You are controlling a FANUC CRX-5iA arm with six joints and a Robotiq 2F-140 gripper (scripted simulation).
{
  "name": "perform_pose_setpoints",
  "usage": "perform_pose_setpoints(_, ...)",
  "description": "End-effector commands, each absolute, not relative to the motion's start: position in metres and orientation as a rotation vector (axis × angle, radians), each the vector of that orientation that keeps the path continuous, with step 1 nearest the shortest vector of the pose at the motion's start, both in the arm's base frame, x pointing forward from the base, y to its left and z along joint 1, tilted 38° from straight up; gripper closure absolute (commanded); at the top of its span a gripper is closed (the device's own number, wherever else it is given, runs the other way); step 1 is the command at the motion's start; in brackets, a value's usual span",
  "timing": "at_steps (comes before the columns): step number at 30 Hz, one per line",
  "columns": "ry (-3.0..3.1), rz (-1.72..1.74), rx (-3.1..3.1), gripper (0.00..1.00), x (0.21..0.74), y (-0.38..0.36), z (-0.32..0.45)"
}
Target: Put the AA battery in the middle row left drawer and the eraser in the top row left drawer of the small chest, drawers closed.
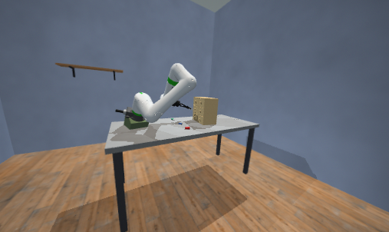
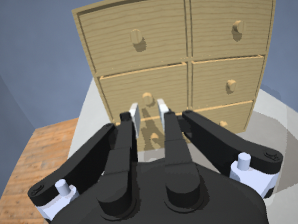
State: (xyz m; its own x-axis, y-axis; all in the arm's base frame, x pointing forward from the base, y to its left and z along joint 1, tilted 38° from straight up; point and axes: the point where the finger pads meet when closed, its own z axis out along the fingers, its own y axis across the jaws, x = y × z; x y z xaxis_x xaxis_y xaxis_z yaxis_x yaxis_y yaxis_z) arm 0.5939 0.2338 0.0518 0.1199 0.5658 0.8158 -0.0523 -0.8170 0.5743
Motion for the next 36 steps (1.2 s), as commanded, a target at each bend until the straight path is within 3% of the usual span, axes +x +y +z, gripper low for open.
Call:
perform_pose_setpoints(1, 0.496, 1.745, 1.936, 0.80, 0.594, 0.234, 0.052)
perform_pose_setpoints(36, 0.496, 1.745, 1.936, 0.80, 0.616, 0.236, 0.057)
